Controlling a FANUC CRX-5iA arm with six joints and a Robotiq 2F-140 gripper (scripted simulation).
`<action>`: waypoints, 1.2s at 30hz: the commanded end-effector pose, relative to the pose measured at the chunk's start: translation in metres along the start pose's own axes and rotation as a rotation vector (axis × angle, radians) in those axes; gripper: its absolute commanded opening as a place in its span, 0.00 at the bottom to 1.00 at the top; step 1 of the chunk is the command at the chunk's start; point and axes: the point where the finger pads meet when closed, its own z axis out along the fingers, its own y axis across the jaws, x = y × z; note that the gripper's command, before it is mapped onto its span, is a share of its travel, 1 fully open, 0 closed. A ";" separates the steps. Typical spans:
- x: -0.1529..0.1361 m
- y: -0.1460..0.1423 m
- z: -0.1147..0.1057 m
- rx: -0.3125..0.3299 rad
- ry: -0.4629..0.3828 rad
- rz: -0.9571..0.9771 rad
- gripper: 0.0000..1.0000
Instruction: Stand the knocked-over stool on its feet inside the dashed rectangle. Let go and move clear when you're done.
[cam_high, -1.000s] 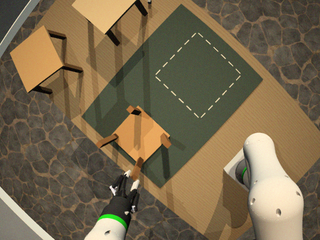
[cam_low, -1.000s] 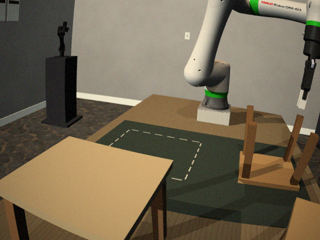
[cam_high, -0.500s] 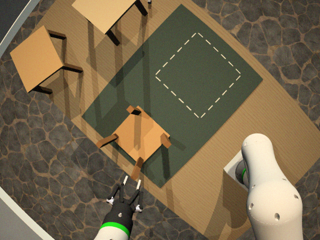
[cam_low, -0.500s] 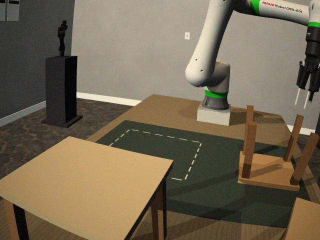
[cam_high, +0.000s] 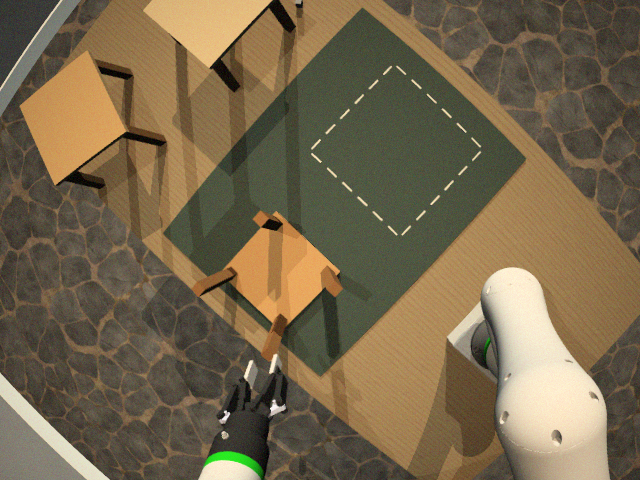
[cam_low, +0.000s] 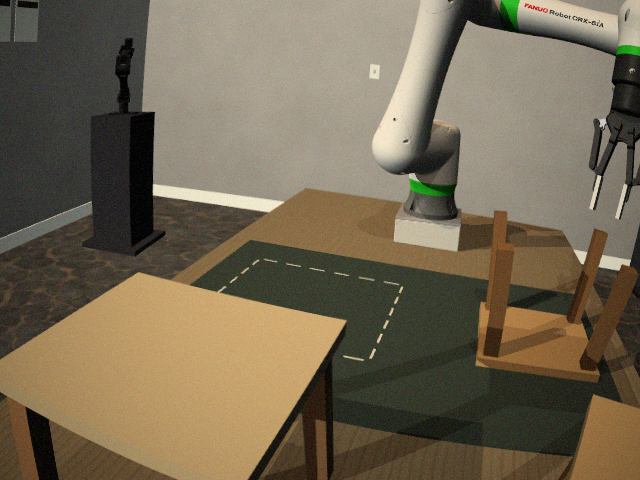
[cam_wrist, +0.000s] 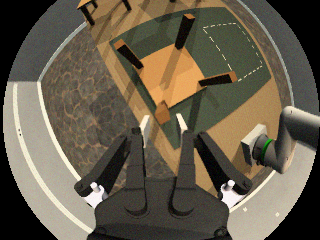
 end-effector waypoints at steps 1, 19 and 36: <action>0.000 0.000 -0.001 0.009 -0.004 -0.279 0.39; 0.000 0.000 -0.001 0.019 0.018 -1.014 0.39; 0.000 0.000 -0.001 0.030 0.008 -1.702 0.39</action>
